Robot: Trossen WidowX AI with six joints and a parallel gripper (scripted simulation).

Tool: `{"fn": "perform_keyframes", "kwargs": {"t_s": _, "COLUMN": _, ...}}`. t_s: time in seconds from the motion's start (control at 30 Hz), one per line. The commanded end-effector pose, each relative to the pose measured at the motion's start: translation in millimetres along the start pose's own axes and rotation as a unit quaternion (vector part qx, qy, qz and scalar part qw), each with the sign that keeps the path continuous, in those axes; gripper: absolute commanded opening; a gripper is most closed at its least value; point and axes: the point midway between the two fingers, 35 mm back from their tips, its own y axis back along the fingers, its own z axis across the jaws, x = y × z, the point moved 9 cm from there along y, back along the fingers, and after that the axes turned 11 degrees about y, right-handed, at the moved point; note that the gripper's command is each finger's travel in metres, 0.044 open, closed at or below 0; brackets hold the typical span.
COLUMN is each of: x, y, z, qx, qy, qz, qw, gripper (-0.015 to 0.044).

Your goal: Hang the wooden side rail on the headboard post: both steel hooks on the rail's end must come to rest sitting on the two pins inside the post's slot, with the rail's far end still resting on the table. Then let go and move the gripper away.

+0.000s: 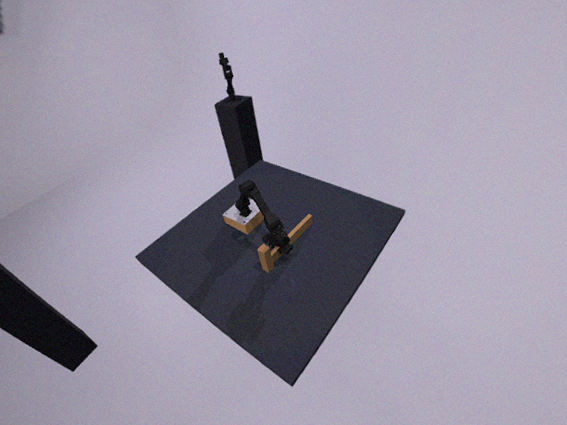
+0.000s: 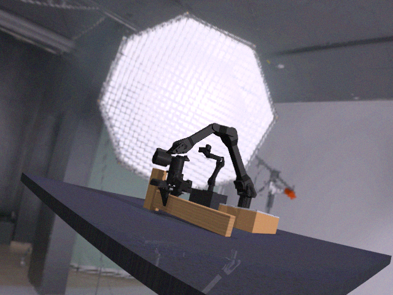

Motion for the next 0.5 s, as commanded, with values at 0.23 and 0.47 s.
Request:
{"fn": "perform_keyframes", "kwargs": {"t_s": 0.23, "x": 0.4, "y": -1.4, "z": -0.2, "qx": 0.000, "qy": 0.000, "qz": 0.004, "qw": 1.000, "gripper": 0.0000}}
{"fn": "perform_keyframes", "kwargs": {"t_s": 0.47, "x": 0.4, "y": -2.6, "z": -0.2, "qx": 0.000, "qy": 0.000, "qz": 0.004, "qw": 1.000, "gripper": 0.0000}}
